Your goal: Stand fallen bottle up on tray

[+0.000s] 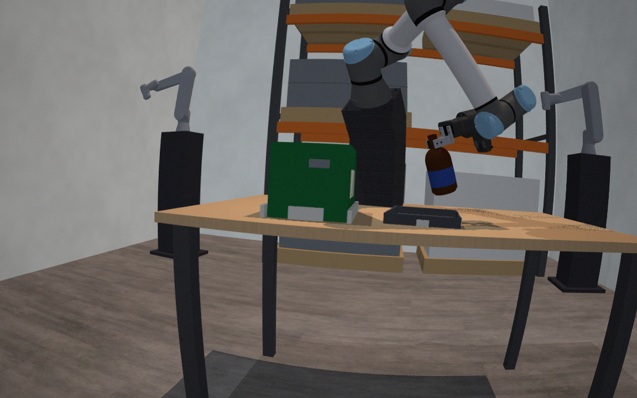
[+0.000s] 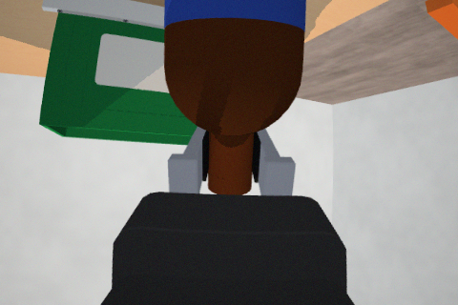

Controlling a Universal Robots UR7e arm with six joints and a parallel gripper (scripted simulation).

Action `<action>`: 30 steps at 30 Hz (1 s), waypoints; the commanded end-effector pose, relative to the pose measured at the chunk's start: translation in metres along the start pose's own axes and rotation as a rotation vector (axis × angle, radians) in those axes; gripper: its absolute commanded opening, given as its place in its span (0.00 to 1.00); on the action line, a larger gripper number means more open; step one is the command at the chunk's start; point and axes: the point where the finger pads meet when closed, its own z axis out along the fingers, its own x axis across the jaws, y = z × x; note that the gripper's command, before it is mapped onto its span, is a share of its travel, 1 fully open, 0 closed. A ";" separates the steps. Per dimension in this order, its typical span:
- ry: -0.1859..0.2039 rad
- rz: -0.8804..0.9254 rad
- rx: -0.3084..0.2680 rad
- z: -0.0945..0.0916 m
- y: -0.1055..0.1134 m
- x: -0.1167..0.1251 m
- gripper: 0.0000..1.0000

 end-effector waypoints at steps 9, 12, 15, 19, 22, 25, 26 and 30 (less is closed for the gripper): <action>0.002 -0.002 -0.001 0.011 0.004 -0.008 0.00; 0.002 -0.003 -0.001 0.012 0.004 -0.009 0.00; 0.002 -0.002 -0.001 0.013 0.005 -0.010 0.00; 0.002 -0.002 -0.001 0.013 0.005 -0.010 0.00; 0.002 -0.001 0.000 0.013 0.005 -0.010 0.00; 0.002 0.000 0.000 0.013 0.005 -0.009 0.00; 0.002 0.000 0.000 0.013 0.005 -0.009 0.00; 0.002 0.000 0.000 0.013 0.005 -0.009 0.00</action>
